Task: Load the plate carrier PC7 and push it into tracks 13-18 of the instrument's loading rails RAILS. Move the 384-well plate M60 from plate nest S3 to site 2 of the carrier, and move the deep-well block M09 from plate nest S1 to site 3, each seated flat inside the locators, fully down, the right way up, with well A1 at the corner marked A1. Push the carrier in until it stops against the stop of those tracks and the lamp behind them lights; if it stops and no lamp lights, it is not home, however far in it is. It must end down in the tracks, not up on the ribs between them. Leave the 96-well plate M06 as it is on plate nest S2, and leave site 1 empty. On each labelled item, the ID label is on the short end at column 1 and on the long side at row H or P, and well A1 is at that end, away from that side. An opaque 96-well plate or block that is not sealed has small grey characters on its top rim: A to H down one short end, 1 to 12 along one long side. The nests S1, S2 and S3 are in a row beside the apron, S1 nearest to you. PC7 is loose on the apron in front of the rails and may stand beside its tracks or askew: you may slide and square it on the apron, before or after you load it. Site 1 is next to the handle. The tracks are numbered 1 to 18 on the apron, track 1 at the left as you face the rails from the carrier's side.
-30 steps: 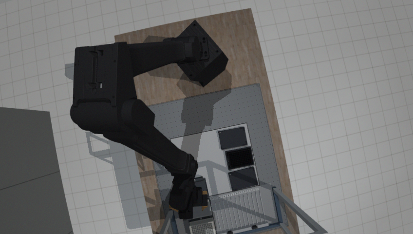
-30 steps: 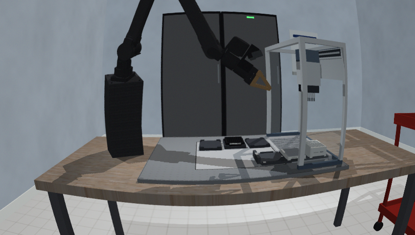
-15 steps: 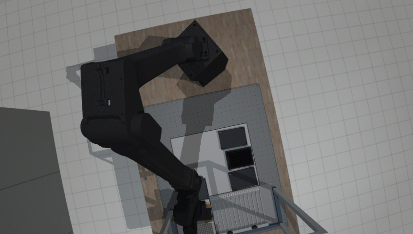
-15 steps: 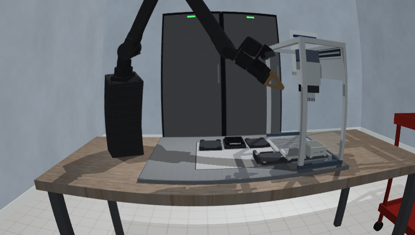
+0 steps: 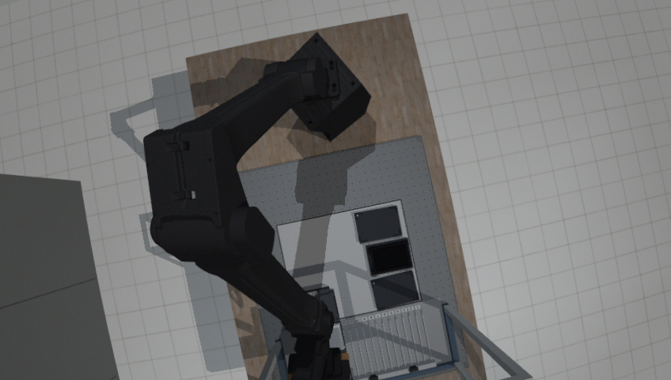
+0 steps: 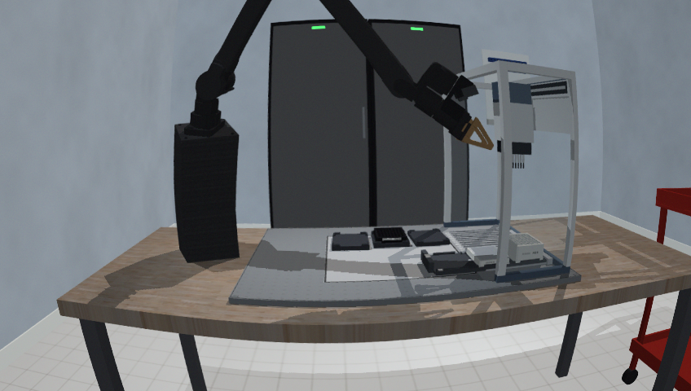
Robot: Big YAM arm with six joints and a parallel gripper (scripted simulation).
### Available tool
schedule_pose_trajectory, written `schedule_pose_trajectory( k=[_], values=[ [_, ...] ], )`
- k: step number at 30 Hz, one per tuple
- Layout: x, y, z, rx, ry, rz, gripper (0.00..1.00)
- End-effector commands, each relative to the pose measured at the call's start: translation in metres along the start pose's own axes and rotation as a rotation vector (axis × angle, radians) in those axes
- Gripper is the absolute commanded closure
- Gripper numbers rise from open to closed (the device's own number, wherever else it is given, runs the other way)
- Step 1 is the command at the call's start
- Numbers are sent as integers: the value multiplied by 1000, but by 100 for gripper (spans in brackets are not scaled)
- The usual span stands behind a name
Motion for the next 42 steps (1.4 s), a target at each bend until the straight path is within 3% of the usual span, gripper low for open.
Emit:
schedule_pose_trajectory(
  k=[1, 22, 23, 24, 27, 42],
  values=[
    [18, -15, 17, -20, -5, 18, 0],
    [46, -73, 57, -26, -6, 20, 0],
    [46, -73, 57, -26, -4, 21, 0],
    [46, -61, 84, -68, -10, 24, 0],
    [46, -59, 91, -94, -14, 25, 0],
    [46, -59, 91, -94, -13, 25, 0]
  ],
)
Point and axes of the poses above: the point where the finger pads meet when closed, its own y axis back along the fingers, its own x axis across the jaws, z = x × y, the point moved 9 cm from there along y, back along the fingers, and after that the axes turned 13 degrees about -y, right-handed, at the moved point
